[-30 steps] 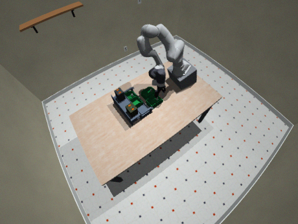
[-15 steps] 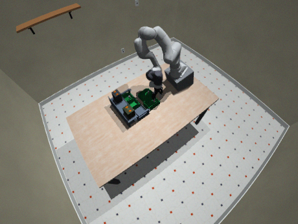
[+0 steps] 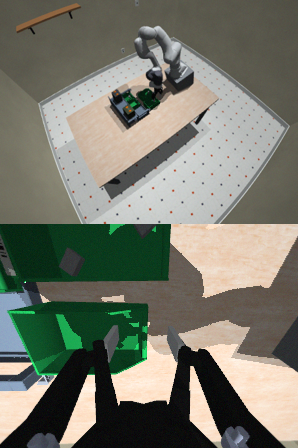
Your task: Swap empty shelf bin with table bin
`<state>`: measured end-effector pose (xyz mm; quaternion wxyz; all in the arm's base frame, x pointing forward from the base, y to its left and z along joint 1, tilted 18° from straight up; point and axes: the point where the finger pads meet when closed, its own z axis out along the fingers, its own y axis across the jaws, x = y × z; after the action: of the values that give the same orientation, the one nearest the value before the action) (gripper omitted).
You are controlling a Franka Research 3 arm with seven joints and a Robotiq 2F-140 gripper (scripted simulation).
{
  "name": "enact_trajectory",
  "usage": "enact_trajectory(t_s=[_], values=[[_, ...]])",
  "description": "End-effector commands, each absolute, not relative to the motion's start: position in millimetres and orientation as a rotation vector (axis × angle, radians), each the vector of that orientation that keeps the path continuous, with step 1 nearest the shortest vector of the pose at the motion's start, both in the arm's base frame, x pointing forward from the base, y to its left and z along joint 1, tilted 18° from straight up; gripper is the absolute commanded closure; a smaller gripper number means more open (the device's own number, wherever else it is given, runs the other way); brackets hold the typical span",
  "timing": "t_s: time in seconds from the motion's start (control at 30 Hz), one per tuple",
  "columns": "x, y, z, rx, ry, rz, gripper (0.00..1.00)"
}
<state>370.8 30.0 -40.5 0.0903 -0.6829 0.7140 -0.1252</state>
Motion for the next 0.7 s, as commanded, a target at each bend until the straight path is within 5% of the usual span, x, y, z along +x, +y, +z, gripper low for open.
enact_trajectory(t_s=[0.0, 0.67], values=[[370, 30, -38, -2.023, 2.129, -0.370, 0.43], [359, 32, -3, -2.023, 2.129, -0.370, 0.43]])
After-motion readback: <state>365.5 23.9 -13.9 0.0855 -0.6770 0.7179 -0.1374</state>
